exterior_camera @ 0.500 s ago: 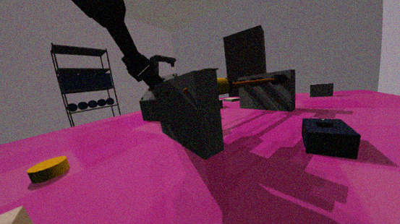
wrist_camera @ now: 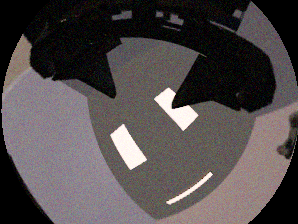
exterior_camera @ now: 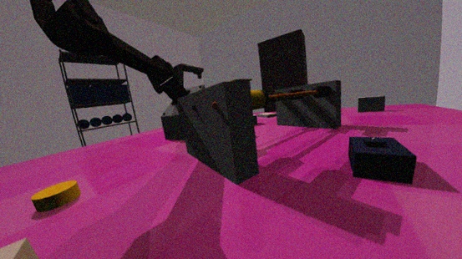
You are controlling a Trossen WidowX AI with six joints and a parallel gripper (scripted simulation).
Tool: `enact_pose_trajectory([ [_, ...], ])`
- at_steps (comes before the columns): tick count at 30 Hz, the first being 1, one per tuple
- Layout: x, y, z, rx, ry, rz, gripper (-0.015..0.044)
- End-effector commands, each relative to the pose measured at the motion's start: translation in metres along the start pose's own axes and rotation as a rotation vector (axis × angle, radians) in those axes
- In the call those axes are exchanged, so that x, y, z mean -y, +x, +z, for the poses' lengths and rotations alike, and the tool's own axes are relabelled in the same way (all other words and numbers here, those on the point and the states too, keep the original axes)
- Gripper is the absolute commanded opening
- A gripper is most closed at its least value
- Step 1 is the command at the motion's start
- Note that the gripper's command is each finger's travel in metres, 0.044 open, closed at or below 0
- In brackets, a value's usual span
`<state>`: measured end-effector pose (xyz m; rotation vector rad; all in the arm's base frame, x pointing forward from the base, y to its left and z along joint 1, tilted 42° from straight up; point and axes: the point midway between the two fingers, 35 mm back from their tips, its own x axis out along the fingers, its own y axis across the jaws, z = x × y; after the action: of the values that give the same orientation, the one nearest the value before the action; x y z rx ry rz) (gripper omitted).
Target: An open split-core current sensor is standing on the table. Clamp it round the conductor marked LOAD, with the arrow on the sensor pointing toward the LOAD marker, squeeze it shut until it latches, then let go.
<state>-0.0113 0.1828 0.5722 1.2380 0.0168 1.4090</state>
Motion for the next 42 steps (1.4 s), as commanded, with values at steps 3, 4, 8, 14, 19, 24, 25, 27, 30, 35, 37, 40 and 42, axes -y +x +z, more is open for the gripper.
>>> enact_pose_trajectory([
  [3,0.043,0.012,-0.004,0.052,-0.293,-0.081,0.0440],
  [4,0.052,0.014,-0.003,0.060,-0.340,-0.099,0.0440],
  [8,0.088,0.019,0.003,0.080,-0.520,-0.180,0.0440],
  [14,0.148,0.018,0.024,0.091,-0.764,-0.331,0.0440],
  [19,0.199,0.005,0.052,0.087,-0.938,-0.484,0.0440],
  [24,0.246,-0.019,0.088,0.076,-1.080,-0.658,0.0440],
  [25,0.254,-0.026,0.096,0.073,-1.104,-0.695,0.0440],
  [27,0.271,-0.041,0.112,0.067,-1.148,-0.772,0.0440],
  [30,0.292,-0.067,0.136,0.059,-1.203,-0.891,0.0440],
  [35,0.319,-0.120,0.176,0.049,-1.261,-1.099,0.0440],
  [37,0.327,-0.144,0.191,0.047,-1.272,-1.185,0.0440],
  [40,0.334,-0.184,0.211,0.049,-1.276,-1.314,0.0440],
  [42,0.336,-0.202,0.218,0.051,-1.274,-1.371,0.0440],
])
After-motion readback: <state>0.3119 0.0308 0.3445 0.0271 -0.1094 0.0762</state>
